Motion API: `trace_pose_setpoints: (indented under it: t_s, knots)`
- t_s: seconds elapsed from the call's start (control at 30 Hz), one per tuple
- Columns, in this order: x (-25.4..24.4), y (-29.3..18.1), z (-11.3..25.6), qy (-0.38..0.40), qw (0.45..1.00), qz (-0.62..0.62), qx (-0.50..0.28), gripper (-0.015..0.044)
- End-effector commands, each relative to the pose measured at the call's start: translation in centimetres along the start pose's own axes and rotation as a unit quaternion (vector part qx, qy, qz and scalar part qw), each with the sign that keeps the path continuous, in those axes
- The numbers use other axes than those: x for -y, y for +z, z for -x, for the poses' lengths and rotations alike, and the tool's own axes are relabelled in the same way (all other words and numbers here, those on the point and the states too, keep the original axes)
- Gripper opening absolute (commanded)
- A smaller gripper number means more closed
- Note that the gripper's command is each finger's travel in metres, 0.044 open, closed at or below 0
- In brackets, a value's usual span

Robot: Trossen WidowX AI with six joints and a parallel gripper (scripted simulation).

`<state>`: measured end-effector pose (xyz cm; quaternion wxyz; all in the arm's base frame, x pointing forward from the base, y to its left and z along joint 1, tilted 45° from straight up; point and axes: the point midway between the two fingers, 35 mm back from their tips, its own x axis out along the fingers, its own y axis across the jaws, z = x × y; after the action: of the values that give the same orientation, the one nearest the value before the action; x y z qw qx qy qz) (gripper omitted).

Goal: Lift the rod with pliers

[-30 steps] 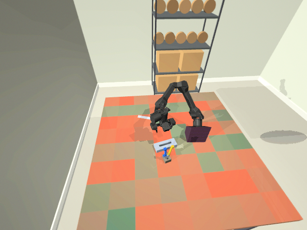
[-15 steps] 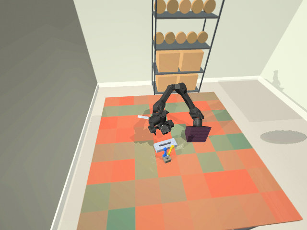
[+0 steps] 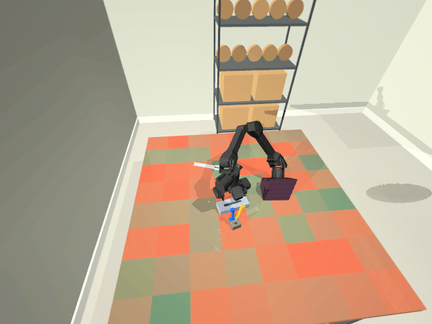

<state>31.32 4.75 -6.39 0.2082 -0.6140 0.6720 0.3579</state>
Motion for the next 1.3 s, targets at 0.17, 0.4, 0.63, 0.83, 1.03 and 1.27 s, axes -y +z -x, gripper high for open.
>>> trace_pose_setpoints:
  t_s: [0.17,0.4,0.63,0.83,1.03,1.27]
  knots:
    - [0.0,3.6,-0.7,0.002,1.0,-0.003,0.003,0.044]
    - [0.0,4.2,-0.8,0.001,1.0,-0.003,0.003,0.044]
    - [0.0,7.0,-0.7,0.001,1.0,-0.003,0.004,0.044]
    - [0.0,8.0,-0.7,0.001,1.0,-0.003,0.004,0.044]
    - [0.0,8.0,-1.2,0.001,1.0,-0.003,0.004,0.044]
    - [0.0,8.0,-2.3,0.001,1.0,-0.003,0.004,0.044]
